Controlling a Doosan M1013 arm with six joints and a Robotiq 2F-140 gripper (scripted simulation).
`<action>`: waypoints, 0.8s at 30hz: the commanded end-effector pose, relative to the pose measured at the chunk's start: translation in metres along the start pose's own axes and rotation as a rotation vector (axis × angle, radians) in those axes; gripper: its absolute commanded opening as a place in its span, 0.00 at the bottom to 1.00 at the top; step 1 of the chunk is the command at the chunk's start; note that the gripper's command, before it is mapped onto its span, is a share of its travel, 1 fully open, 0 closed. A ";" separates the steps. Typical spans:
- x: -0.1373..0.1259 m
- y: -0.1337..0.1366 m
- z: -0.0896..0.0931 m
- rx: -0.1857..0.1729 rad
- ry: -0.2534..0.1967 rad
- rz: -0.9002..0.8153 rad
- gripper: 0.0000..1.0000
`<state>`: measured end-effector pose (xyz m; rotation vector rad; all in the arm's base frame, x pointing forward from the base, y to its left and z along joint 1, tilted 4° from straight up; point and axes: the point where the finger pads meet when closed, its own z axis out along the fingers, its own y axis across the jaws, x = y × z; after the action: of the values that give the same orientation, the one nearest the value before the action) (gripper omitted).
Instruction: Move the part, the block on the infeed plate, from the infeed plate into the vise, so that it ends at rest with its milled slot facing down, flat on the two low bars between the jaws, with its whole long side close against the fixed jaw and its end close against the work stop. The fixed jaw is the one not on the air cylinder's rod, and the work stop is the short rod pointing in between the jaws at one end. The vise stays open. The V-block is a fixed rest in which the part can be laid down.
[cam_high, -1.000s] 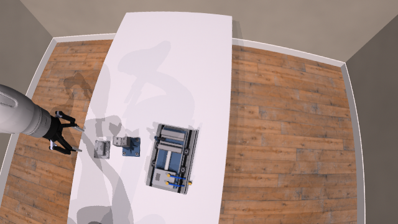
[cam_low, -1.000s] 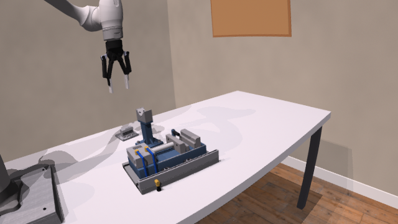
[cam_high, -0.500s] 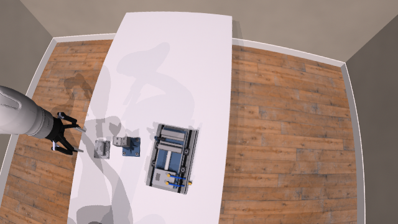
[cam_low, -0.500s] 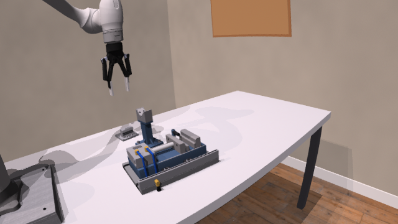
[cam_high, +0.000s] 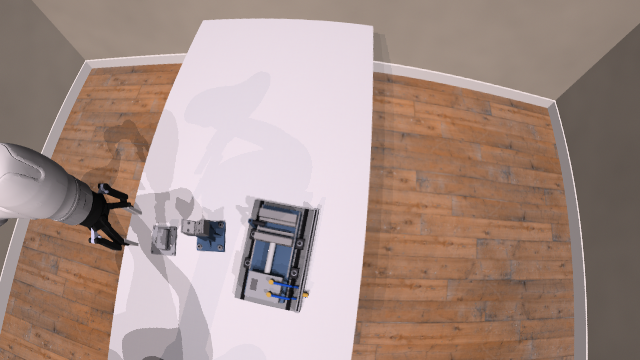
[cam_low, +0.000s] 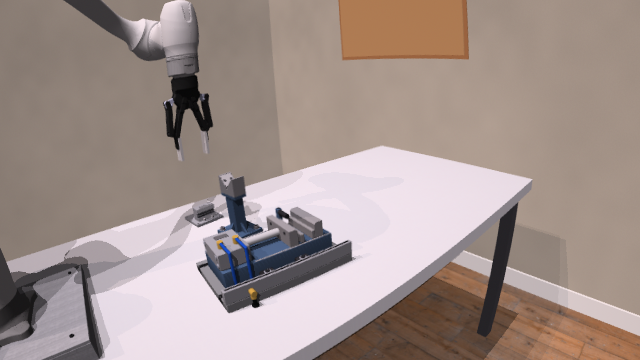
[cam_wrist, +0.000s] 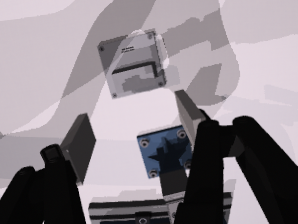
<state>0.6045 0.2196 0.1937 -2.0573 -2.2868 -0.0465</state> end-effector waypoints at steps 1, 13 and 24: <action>0.000 0.000 0.007 0.000 0.000 0.000 0.51; 0.000 0.000 0.031 0.000 0.000 0.000 0.51; 0.000 0.000 0.054 0.000 0.000 0.000 0.51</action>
<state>0.6032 0.2228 0.1452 -2.0573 -2.2868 -0.0465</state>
